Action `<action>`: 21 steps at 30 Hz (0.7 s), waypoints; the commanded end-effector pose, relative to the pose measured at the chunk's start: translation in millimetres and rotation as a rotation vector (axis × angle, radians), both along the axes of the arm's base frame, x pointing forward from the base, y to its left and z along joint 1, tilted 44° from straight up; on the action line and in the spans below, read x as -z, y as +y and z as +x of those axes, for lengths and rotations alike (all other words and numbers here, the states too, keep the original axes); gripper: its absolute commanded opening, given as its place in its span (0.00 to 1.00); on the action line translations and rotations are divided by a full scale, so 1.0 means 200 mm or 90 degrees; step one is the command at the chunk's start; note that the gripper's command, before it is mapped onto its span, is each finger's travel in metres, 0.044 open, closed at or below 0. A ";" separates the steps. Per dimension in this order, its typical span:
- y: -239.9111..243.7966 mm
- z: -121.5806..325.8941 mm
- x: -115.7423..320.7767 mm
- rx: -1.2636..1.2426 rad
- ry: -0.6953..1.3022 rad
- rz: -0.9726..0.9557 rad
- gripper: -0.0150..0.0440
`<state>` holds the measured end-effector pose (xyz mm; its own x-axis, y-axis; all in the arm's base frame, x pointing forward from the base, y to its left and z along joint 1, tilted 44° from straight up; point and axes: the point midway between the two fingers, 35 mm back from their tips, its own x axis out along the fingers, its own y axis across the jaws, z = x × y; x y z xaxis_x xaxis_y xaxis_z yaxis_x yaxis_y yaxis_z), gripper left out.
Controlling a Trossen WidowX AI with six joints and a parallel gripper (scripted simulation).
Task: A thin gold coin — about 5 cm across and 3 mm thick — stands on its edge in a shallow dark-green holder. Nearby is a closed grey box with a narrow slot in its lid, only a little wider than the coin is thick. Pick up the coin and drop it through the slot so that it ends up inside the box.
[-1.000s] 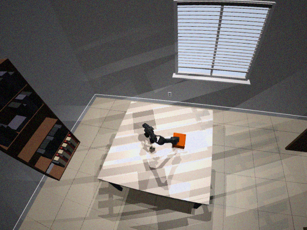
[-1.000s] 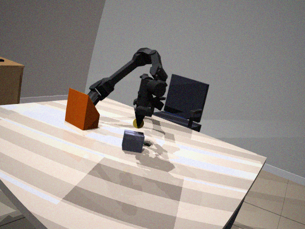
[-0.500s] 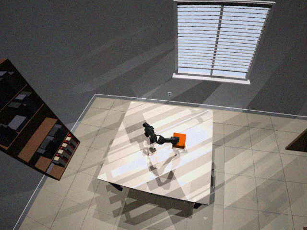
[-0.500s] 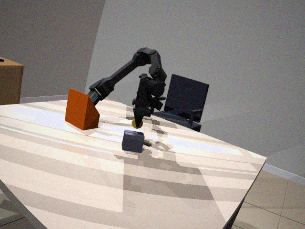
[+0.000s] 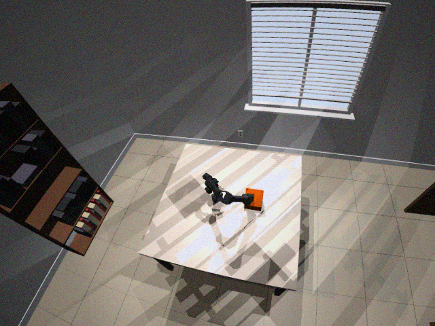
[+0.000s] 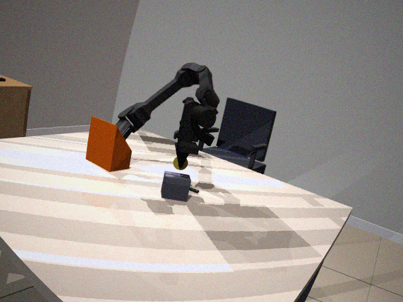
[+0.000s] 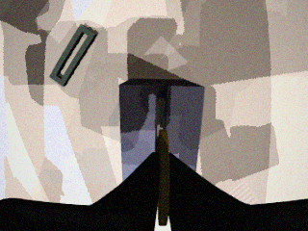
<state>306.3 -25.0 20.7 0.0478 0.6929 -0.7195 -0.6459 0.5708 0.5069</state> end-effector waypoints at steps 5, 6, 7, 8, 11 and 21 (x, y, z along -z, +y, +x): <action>0.00 0.00 0.00 0.000 0.000 0.000 0.25; 0.00 0.00 0.00 0.000 0.000 0.000 0.25; 0.00 0.00 0.00 0.000 0.000 0.000 0.25; 0.00 0.00 0.00 0.000 0.000 0.000 0.25; 0.00 0.00 0.00 0.000 0.000 0.000 0.25; 0.02 -0.01 0.02 0.004 0.004 0.000 0.25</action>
<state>307.0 -24.4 18.6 0.0535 0.6898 -0.7221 -0.6455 0.5756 0.5020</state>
